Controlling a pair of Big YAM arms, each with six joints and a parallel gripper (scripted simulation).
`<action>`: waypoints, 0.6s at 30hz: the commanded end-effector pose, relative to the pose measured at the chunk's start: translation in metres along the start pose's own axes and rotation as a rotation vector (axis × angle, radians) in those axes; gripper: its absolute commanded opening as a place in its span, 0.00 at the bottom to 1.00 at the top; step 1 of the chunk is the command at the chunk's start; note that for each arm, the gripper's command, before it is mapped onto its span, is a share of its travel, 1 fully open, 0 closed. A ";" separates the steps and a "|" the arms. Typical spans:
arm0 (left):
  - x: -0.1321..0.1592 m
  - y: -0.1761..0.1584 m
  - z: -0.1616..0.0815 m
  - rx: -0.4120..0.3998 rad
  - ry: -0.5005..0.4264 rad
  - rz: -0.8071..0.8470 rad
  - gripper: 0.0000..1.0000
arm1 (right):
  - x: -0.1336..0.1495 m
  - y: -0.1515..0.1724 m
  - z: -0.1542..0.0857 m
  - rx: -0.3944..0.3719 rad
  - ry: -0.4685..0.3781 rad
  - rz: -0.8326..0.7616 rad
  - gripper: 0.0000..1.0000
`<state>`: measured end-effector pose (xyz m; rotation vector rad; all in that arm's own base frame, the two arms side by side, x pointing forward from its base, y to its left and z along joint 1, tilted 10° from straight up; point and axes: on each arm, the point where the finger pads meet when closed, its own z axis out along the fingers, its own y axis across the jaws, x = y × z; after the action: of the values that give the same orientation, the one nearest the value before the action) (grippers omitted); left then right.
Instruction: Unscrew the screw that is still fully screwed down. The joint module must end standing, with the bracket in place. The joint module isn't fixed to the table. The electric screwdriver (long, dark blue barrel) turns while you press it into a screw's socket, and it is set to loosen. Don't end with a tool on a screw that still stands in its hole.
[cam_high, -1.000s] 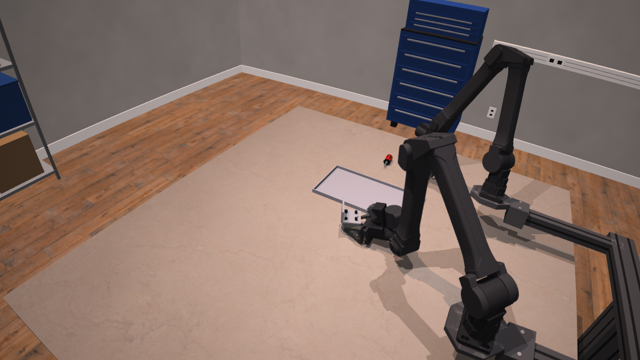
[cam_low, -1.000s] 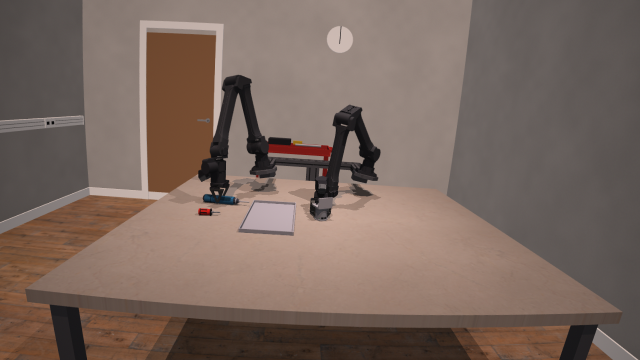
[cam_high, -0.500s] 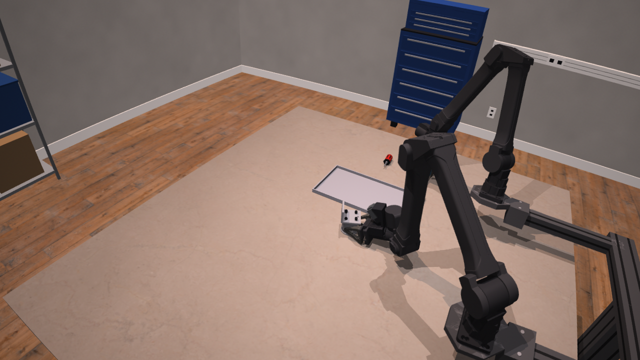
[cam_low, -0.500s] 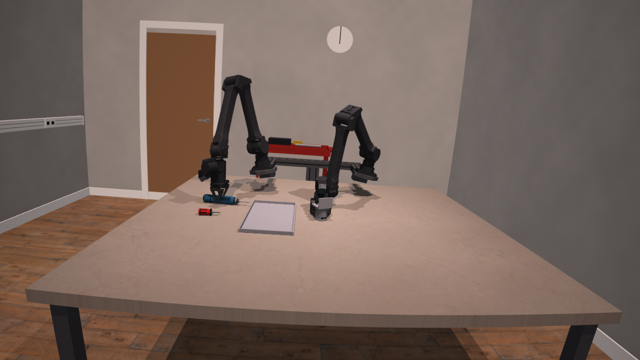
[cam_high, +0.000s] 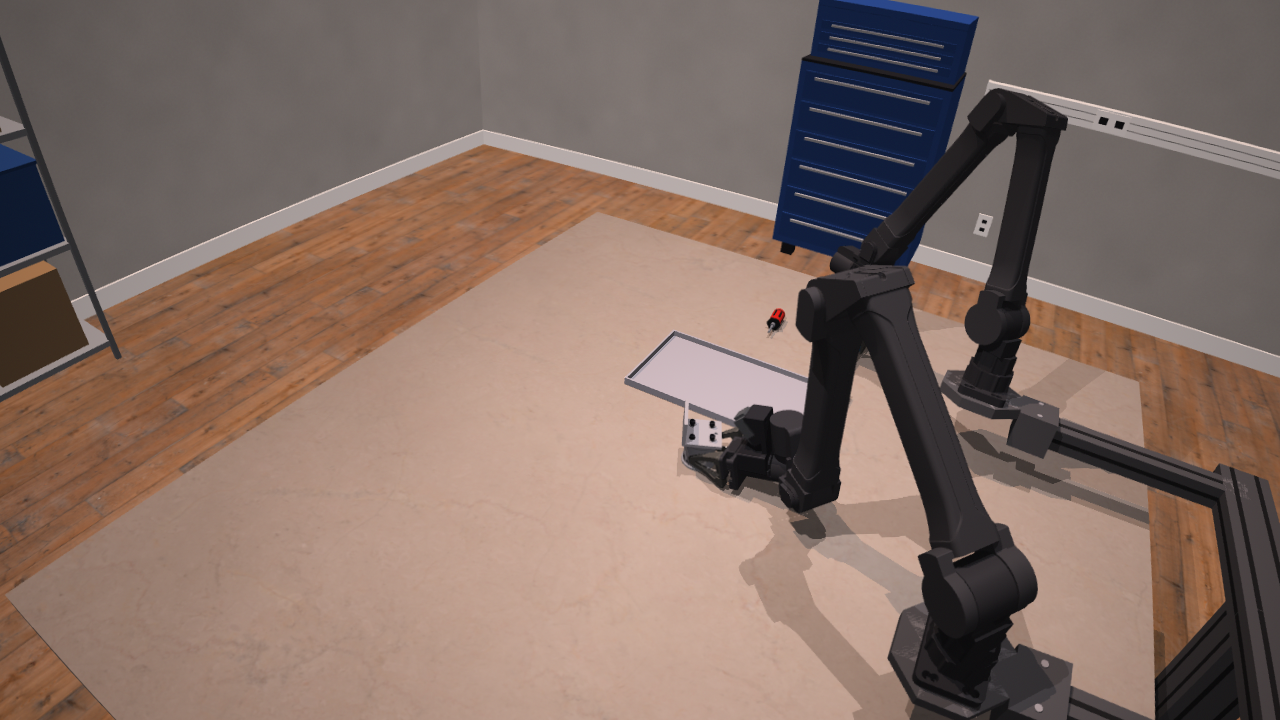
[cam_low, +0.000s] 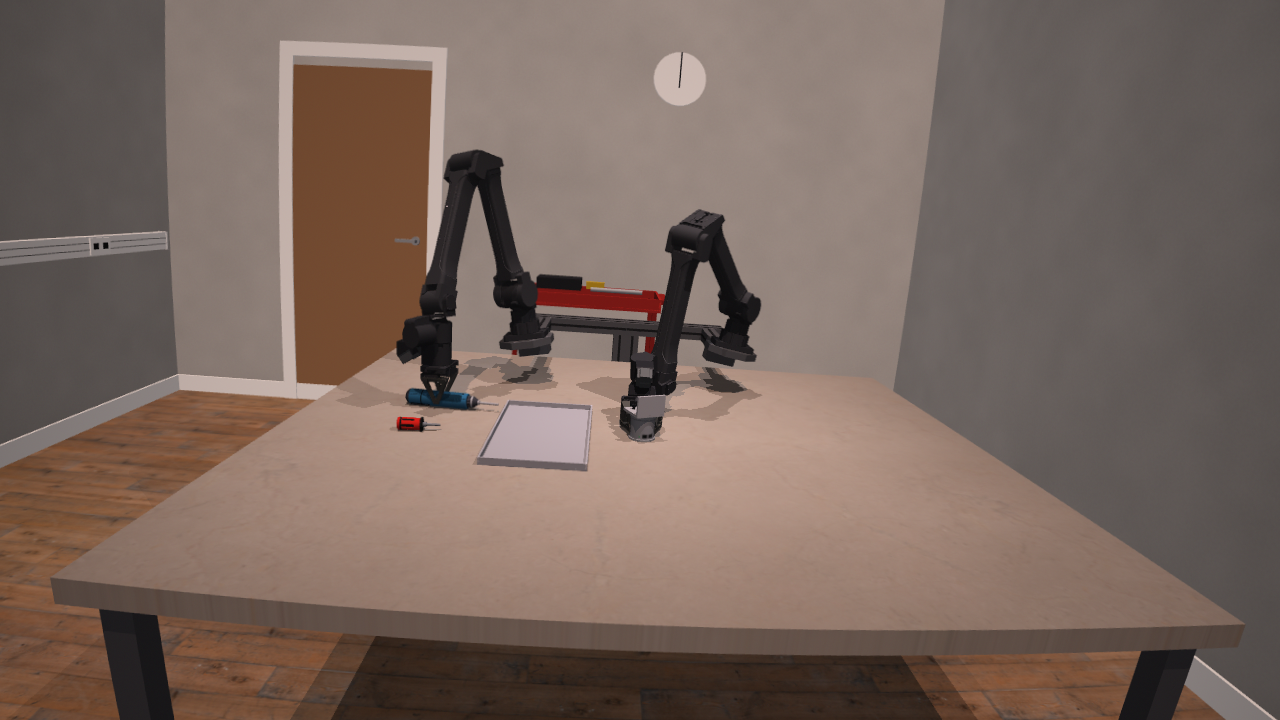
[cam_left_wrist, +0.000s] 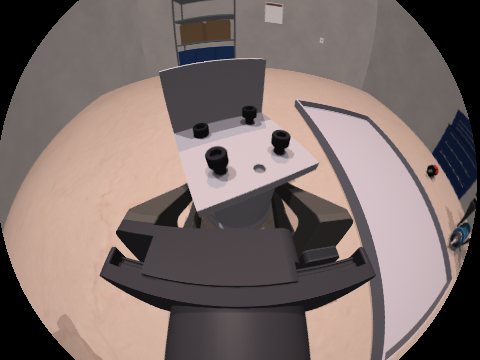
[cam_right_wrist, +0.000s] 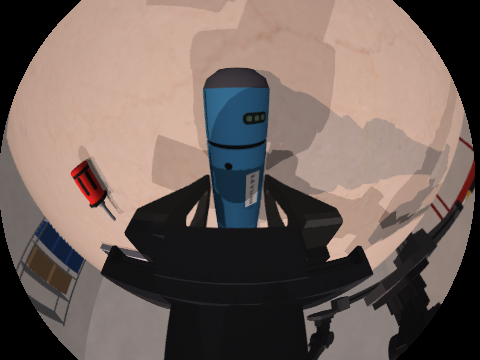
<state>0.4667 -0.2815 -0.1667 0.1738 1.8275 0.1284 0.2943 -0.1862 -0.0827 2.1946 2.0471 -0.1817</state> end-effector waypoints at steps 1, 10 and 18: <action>-0.006 -0.003 0.003 0.001 -0.014 -0.009 0.59 | -0.004 0.008 -0.003 -0.017 -0.007 -0.003 0.46; -0.006 -0.003 0.003 0.001 -0.014 -0.009 0.59 | -0.004 0.008 -0.003 -0.017 -0.007 -0.003 0.46; -0.006 -0.003 0.003 0.001 -0.014 -0.009 0.59 | -0.004 0.008 -0.003 -0.017 -0.007 -0.003 0.45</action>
<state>0.4667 -0.2815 -0.1667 0.1738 1.8275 0.1284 0.2943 -0.1862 -0.0827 2.1947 2.0471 -0.1818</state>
